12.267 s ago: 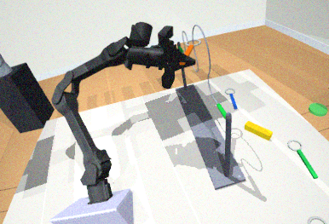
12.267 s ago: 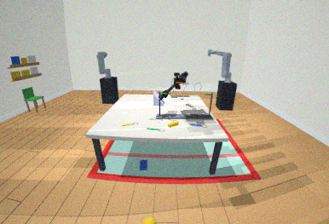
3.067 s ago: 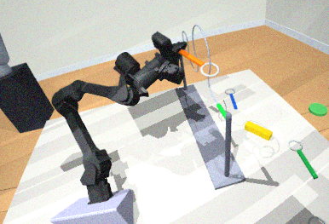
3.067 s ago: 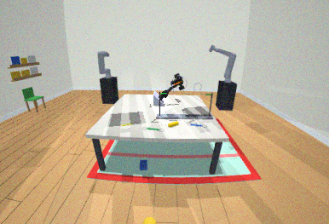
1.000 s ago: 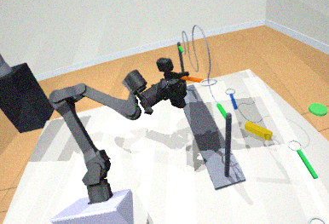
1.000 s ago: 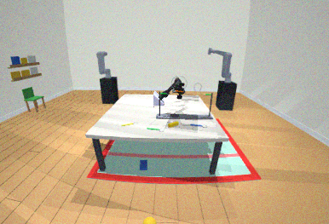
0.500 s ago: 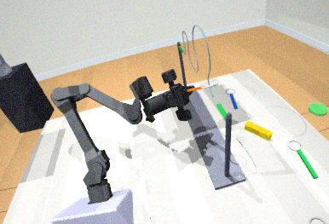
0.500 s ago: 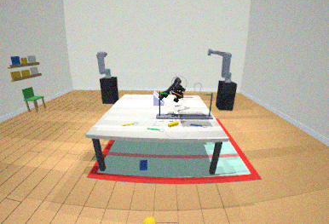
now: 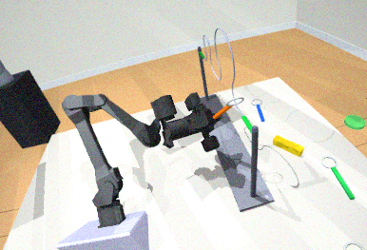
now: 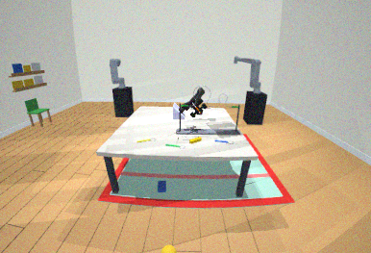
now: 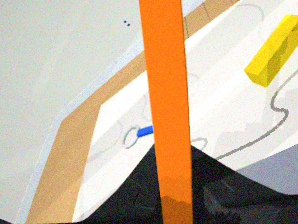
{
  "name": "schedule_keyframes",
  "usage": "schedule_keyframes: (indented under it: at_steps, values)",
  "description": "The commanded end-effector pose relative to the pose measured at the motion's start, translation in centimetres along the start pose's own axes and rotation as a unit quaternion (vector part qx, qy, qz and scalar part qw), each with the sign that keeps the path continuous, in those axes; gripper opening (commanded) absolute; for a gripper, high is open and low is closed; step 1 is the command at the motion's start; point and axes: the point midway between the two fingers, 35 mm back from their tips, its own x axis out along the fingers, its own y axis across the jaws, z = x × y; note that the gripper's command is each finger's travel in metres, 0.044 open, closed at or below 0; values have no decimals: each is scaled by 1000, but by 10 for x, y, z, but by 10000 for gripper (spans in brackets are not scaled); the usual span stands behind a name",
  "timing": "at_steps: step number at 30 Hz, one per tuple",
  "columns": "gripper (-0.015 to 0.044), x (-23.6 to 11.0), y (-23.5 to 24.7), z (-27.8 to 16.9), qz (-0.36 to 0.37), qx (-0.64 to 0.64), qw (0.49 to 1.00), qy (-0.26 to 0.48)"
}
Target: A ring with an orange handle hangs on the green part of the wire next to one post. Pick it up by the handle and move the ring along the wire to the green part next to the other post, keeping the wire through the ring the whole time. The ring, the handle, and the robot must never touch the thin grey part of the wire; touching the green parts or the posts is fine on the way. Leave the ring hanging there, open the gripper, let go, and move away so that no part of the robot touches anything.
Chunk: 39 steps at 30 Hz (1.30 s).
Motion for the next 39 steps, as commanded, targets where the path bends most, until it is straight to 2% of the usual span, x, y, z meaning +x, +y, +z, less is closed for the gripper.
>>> schedule_keyframes:
  at_steps: [1, 19, 39]
  values:
    - [-150, -3, -15, 0, -19, -38, 999, 6]
    - [-150, -18, -75, 17, -97, -210, 973, 28]
    - [-150, -31, -106, 36, -127, -276, 952, 36]
